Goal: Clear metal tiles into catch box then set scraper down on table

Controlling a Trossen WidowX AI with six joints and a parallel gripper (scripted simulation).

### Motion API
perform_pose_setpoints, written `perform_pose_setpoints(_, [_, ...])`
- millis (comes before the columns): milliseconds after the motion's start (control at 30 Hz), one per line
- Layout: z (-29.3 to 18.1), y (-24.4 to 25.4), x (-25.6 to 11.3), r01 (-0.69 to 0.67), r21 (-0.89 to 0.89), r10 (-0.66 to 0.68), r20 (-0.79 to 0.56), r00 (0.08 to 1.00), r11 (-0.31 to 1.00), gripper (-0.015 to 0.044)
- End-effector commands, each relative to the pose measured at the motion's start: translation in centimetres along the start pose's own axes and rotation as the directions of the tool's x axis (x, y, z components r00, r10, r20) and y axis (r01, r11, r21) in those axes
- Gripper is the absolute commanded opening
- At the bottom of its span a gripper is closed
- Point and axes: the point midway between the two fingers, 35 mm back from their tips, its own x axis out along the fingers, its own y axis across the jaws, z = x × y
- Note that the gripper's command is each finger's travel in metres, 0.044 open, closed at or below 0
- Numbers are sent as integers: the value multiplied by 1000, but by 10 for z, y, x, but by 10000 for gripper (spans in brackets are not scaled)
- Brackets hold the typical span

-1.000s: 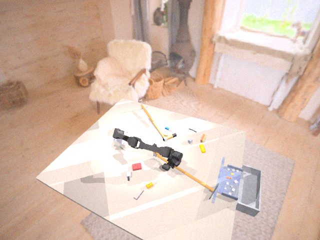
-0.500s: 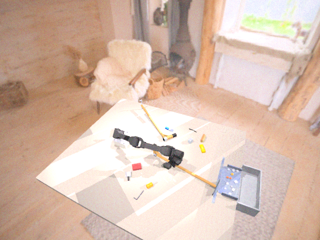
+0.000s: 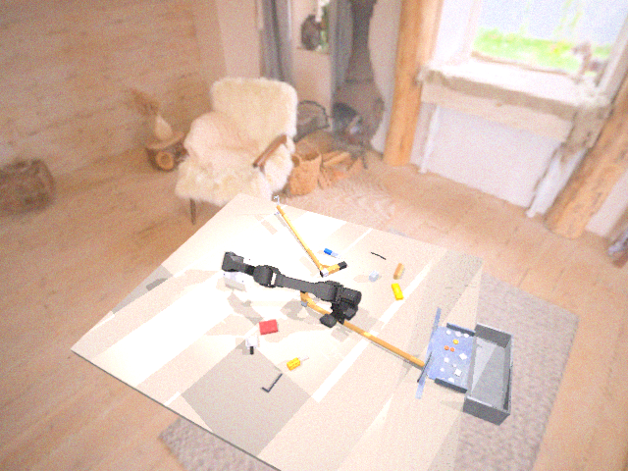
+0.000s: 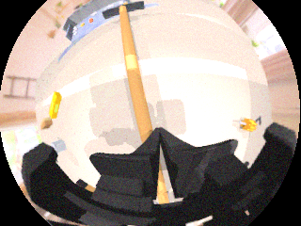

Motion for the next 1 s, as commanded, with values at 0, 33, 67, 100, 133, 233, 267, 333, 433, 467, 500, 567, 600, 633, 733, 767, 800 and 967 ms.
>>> perform_pose_setpoints(0, [2, -3, -4, 4, 11, -4, 5, 1000, 1000, 0])
perform_pose_setpoints(33, [2, -3, -4, 4, 11, -4, 5, 1000, 1000, 0])
perform_pose_setpoints(67, [2, -2, -3, 4, 11, -4, 5, 1000, 1000, 0])
perform_pose_setpoints(100, [2, -2, -3, 4, 11, -4, 5, 1000, 1000, 0])
perform_pose_setpoints(133, [2, -2, -3, 4, 11, -4, 5, 1000, 1000, 0])
perform_pose_setpoints(233, [2, -2, -2, 1, 6, -1, 3, 1000, 1000, 0])
perform_pose_setpoints(267, [2, -2, -2, 1, 6, -1, 3, 1000, 1000, 0])
perform_pose_setpoints(333, [2, -2, -2, 1, 6, -1, 3, 1000, 1000, 0])
perform_pose_setpoints(433, [2, -2, -2, 1, 6, -1, 3, 1000, 1000, 0])
perform_pose_setpoints(467, [2, -2, -2, 1, 6, -1, 3, 1000, 1000, 0])
perform_pose_setpoints(500, [2, -2, -2, 1, 6, -1, 3, 1000, 1000, 0])
perform_pose_setpoints(567, [1, -2, -2, 1, 6, -1, 3, 1000, 1000, 0])
perform_pose_setpoints(600, [1, -2, -2, 1, 6, -1, 3, 1000, 1000, 0])
perform_pose_setpoints(633, [1, -2, -2, 1, 6, -1, 3, 1000, 1000, 0])
perform_pose_setpoints(733, [1, -2, -2, 1, 6, -1, 3, 1000, 1000, 0])
perform_pose_setpoints(767, [1, -2, -2, 1, 6, -1, 3, 1000, 1000, 0])
perform_pose_setpoints(800, [1, -2, -2, 1, 6, -1, 3, 1000, 1000, 0])
perform_pose_setpoints(967, [1, -2, -2, 1, 7, -1, 3, 1000, 1000, 0])
